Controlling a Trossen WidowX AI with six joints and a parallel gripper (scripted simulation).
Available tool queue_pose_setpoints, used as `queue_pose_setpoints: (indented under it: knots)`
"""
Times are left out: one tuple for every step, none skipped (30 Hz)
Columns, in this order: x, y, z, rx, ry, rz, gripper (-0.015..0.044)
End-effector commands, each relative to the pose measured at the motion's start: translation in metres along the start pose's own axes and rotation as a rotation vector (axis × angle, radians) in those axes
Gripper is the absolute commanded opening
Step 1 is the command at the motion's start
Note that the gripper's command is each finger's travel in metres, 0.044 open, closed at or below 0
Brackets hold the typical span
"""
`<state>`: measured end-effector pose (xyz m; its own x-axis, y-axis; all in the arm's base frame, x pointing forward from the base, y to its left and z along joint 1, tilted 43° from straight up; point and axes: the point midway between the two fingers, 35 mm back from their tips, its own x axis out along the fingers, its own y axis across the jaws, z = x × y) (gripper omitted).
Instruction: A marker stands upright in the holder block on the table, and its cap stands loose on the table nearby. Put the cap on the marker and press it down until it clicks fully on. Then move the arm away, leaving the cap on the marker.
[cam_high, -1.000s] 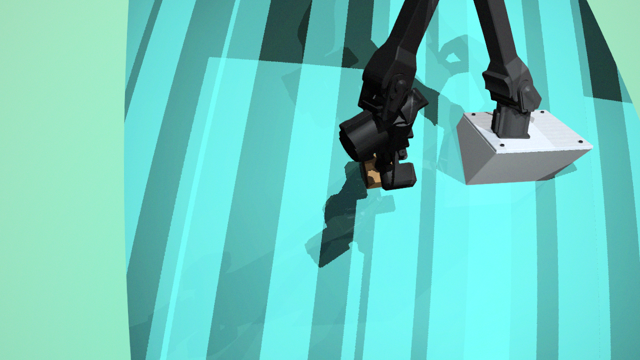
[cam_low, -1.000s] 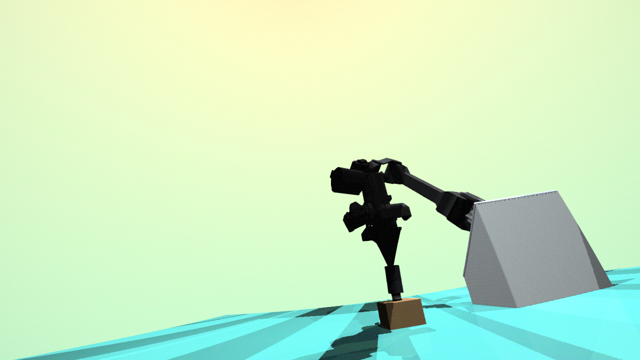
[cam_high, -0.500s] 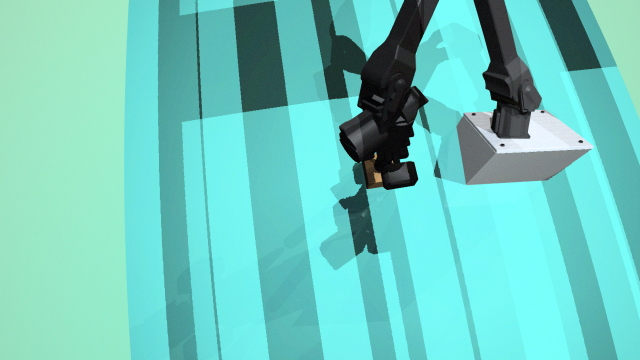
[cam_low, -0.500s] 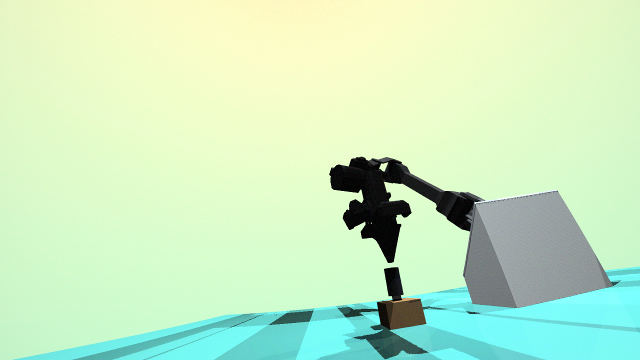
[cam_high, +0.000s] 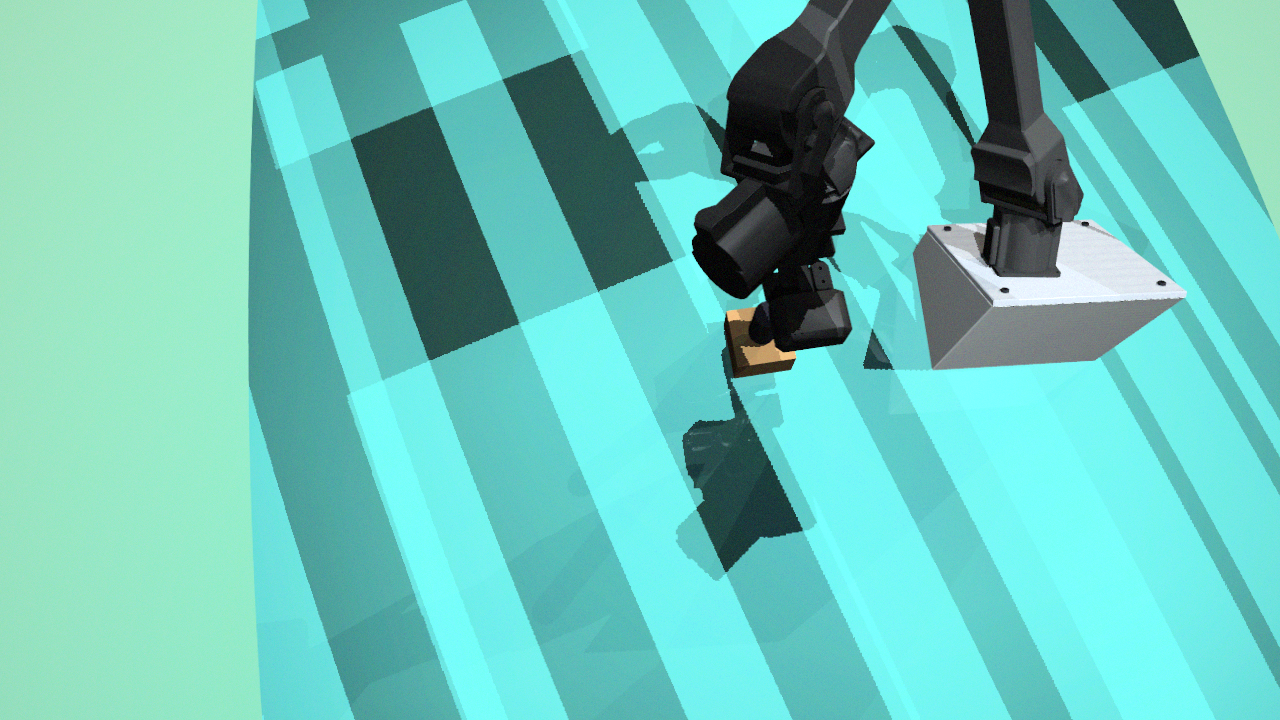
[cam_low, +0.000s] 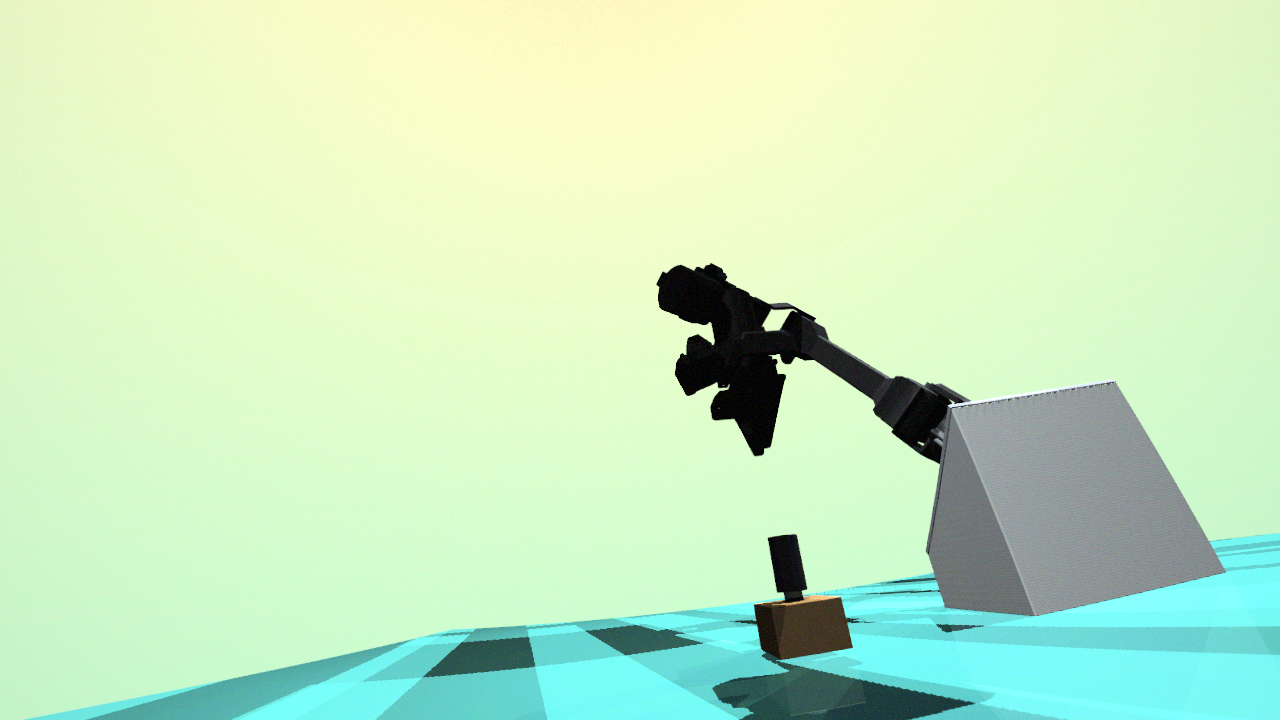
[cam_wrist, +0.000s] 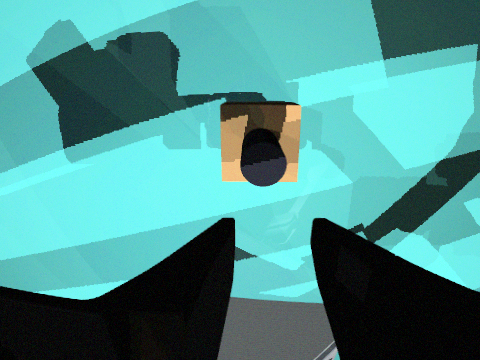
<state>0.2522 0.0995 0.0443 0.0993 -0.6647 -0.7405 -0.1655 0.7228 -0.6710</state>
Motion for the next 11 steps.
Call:
queue_pose_setpoints:
  knots:
    - [-0.0011,0.0002,0.0000,0.004,0.002,0.003,0.0210]
    - [-0.0011,0.0002,0.0000,0.004,0.002,0.003,0.0236]
    - [-0.0011,0.0002,0.0000,0.004,0.002,0.003,0.0263]
    - [-0.0011,0.0002,0.0000,0.004,0.002,0.003,0.0289]
    - [-0.0011,0.0002,0.0000,0.004,0.002,0.003,0.0315]
    - [-0.0011,0.0002,0.0000,0.004,0.002,0.003,0.0341]
    - [-0.0011,0.0002,0.0000,0.004,0.002,0.003,0.0368]
    - [-0.0011,0.0002,0.0000,0.004,0.002,0.003,0.0394]
    - [-0.0011,0.0002,0.0000,0.004,0.002,0.003,0.0420]
    - [-0.0011,0.0002,0.0000,0.004,0.002,0.003,0.0440]
    - [-0.0011,0.0002,0.0000,0.004,0.002,0.003,0.0440]
